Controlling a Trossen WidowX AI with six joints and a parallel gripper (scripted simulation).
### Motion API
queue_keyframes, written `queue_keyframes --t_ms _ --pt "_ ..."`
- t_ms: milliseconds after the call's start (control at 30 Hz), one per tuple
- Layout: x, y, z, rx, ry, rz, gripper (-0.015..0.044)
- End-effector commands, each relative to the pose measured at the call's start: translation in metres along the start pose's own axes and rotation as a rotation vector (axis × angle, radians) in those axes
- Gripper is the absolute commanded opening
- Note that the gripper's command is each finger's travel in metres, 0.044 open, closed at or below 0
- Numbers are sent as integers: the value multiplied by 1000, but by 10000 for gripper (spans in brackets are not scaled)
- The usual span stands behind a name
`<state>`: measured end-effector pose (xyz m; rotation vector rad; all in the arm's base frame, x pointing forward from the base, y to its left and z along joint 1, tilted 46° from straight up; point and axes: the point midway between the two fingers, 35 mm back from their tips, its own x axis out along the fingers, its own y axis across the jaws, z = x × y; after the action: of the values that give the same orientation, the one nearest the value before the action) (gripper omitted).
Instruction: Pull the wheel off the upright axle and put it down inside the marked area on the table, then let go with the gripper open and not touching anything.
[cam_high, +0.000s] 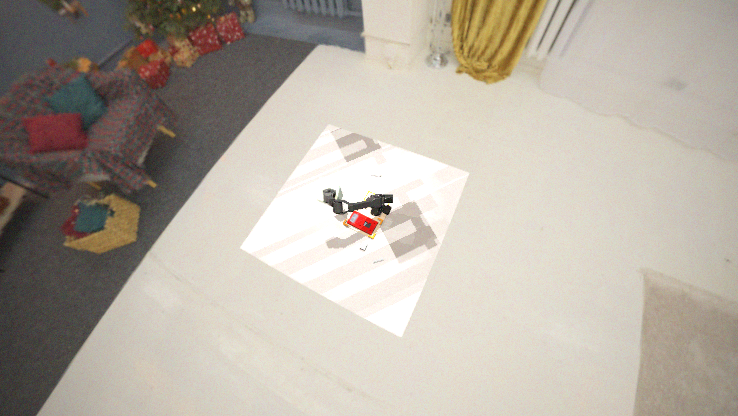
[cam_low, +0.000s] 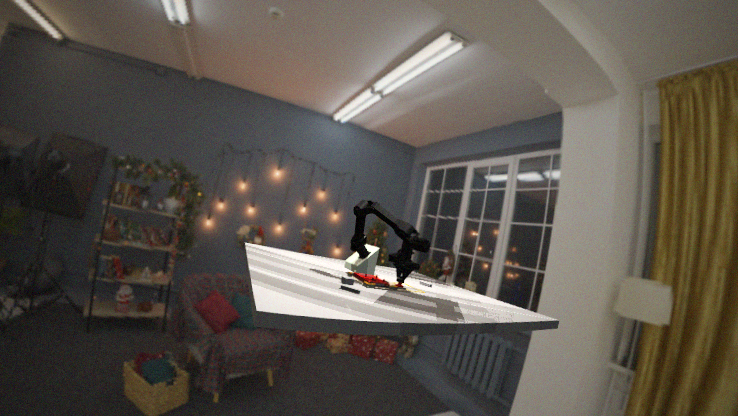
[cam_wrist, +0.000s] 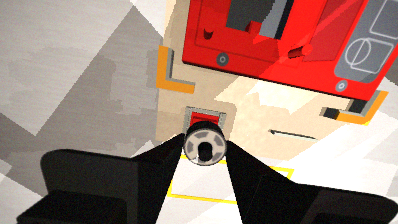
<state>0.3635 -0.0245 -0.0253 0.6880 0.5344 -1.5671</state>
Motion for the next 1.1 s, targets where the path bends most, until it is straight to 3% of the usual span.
queue_keyframes --t_ms 0,1067 --pt "-8 1 -1 -3 4 10 0" --pt "-19 0 -2 -7 3 12 0"
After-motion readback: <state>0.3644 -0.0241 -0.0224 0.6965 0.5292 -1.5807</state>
